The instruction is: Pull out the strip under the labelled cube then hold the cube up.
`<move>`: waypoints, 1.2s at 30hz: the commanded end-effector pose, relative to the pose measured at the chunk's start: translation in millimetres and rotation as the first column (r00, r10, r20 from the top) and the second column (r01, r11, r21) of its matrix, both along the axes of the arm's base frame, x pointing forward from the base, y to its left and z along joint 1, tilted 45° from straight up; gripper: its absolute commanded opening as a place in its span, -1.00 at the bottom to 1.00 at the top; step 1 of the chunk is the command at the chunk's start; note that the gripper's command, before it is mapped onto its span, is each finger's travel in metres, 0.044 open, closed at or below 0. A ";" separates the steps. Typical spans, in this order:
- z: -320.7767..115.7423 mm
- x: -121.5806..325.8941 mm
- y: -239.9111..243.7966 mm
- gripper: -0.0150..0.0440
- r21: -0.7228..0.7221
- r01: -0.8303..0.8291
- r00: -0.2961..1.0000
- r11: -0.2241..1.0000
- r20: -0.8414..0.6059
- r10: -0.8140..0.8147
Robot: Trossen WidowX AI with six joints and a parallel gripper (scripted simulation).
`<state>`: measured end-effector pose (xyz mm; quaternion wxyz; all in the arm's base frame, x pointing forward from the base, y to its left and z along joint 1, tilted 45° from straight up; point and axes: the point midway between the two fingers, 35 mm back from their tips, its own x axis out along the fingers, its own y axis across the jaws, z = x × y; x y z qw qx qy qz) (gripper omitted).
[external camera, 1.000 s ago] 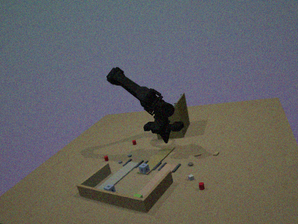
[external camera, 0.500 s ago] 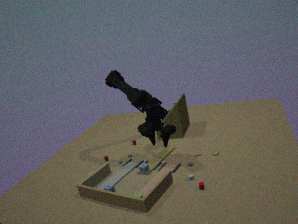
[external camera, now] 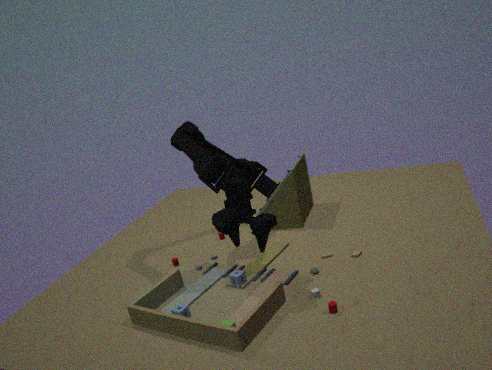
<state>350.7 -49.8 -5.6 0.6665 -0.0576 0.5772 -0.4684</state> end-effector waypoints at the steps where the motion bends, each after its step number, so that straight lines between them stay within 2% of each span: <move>1: 2.8 13.4 -4.5 1.00 -0.004 -0.005 1.000 1.000 -0.009 0.005; 16: 17.7 75.0 -23.7 1.00 -0.006 -0.005 1.000 1.000 -0.005 0.005; 23: 11.5 74.8 -29.8 0.38 -0.006 -0.005 1.000 1.000 -0.005 0.005; 36: -3.8 73.6 -44.7 0.36 -0.006 -0.006 1.000 1.000 -0.005 0.005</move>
